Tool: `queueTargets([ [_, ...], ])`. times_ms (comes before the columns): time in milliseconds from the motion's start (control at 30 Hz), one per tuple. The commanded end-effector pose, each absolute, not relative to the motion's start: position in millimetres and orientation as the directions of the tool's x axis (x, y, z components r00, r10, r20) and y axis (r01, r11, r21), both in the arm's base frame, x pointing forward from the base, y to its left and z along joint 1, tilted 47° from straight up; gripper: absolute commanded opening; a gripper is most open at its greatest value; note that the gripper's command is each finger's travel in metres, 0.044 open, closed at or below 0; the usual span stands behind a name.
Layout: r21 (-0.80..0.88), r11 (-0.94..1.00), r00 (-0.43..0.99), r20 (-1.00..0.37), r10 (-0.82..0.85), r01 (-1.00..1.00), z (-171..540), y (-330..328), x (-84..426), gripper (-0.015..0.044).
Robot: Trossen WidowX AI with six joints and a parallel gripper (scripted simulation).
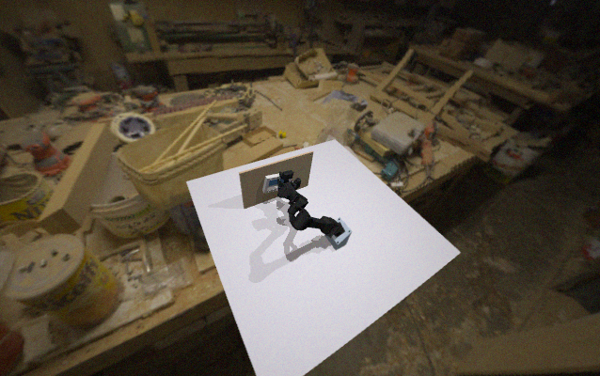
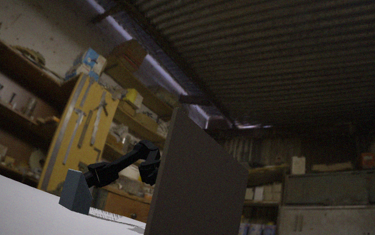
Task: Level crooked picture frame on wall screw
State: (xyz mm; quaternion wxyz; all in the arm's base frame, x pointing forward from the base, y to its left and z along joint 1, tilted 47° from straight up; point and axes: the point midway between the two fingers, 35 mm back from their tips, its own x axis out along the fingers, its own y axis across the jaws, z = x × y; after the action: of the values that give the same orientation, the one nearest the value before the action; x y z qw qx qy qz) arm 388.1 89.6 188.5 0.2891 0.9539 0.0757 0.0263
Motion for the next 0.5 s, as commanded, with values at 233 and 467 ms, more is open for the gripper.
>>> queueTargets([
  [233,0.559,-0.819,0.987,0.009,0.163,0.130,189.9,90.2,388.7,0.0103],
  [467,0.559,-0.819,0.987,0.009,0.163,0.130,189.9,90.2,388.7,0.0056],
])
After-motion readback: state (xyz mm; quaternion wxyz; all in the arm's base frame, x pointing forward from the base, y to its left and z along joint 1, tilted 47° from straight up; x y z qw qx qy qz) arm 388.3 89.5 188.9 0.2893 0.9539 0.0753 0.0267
